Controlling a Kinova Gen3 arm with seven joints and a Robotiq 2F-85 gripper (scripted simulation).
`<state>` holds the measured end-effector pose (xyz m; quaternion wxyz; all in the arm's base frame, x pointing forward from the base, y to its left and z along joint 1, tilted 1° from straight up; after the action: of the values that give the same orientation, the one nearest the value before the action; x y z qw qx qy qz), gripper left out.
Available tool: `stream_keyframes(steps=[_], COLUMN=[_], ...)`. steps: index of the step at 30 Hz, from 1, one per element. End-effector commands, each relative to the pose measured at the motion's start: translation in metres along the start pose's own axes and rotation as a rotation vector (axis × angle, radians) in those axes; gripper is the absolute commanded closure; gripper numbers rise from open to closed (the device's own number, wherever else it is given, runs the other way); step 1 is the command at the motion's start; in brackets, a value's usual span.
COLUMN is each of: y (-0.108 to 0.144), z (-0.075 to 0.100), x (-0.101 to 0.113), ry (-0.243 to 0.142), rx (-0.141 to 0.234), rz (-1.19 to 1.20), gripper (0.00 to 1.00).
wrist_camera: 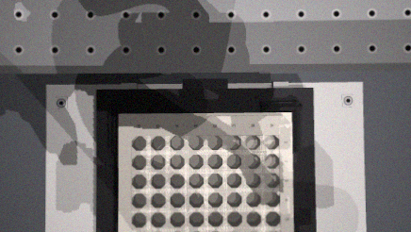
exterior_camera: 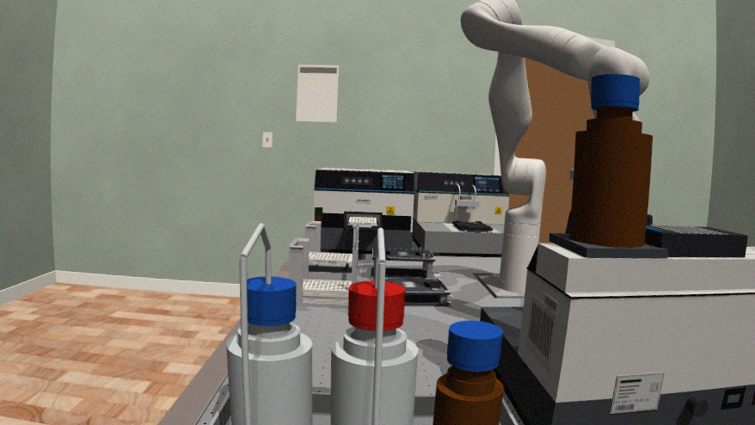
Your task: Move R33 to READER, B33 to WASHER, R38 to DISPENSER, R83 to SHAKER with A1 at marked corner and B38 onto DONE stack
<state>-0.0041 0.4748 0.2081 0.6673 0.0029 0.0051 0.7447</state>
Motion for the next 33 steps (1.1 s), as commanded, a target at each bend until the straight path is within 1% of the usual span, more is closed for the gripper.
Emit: stream_keyframes(steps=[1,33], y=[0.000,0.001], z=[0.008,0.045], x=[0.001,0.000], ry=[-0.003,-0.002], rx=[0.005,0.005], rz=[0.000,0.001], gripper=[0.00,0.00])
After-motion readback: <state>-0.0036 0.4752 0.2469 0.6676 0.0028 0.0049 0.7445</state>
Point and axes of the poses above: the point where the finger pads meet when closed, its own z axis back along the fingers, its own y axis across the jaws, x = y × z, the point moved 6 cm from there along z, back along the fingers, and after that the axes turned 3 degrees about z, right-handed, at the moved point
